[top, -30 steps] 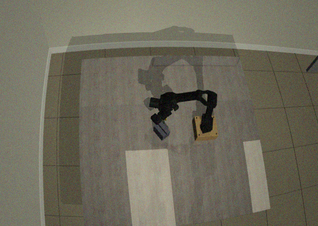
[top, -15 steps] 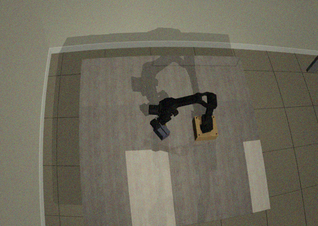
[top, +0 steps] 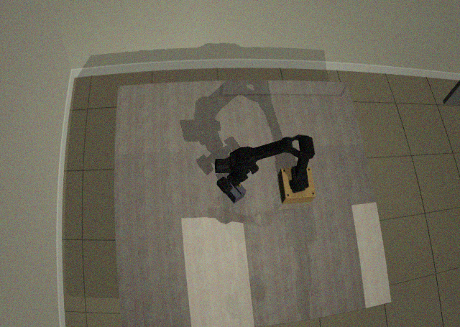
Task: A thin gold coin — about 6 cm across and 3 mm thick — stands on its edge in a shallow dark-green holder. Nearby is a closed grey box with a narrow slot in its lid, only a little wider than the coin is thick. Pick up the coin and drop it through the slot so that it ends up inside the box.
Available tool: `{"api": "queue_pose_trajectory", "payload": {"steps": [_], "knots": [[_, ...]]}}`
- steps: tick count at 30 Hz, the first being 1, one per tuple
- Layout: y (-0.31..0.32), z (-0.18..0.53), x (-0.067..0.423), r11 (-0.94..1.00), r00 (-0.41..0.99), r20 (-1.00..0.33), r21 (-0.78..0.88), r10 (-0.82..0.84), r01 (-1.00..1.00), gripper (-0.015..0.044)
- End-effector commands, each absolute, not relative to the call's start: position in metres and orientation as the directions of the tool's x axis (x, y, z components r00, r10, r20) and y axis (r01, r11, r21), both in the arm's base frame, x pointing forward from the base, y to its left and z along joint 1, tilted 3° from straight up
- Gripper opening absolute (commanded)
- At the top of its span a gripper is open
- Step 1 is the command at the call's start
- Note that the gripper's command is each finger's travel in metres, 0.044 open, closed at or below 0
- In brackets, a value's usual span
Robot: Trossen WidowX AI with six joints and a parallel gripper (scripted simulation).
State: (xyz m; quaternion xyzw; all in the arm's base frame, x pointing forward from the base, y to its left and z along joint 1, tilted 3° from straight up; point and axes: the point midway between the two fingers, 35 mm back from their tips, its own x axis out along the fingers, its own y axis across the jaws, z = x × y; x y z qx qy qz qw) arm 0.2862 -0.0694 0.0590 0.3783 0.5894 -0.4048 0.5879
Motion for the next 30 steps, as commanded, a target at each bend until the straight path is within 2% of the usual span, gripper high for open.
{"api": "queue_pose_trajectory", "payload": {"steps": [1,30], "knots": [[-0.0703,0.0591,0.2860,0.389,-0.023,-0.999,-0.032,-0.030,0.921,0.0000],[-0.0666,0.0563,0.2872,0.384,-0.024,-0.999,-0.033,-0.029,0.923,0.0000]]}}
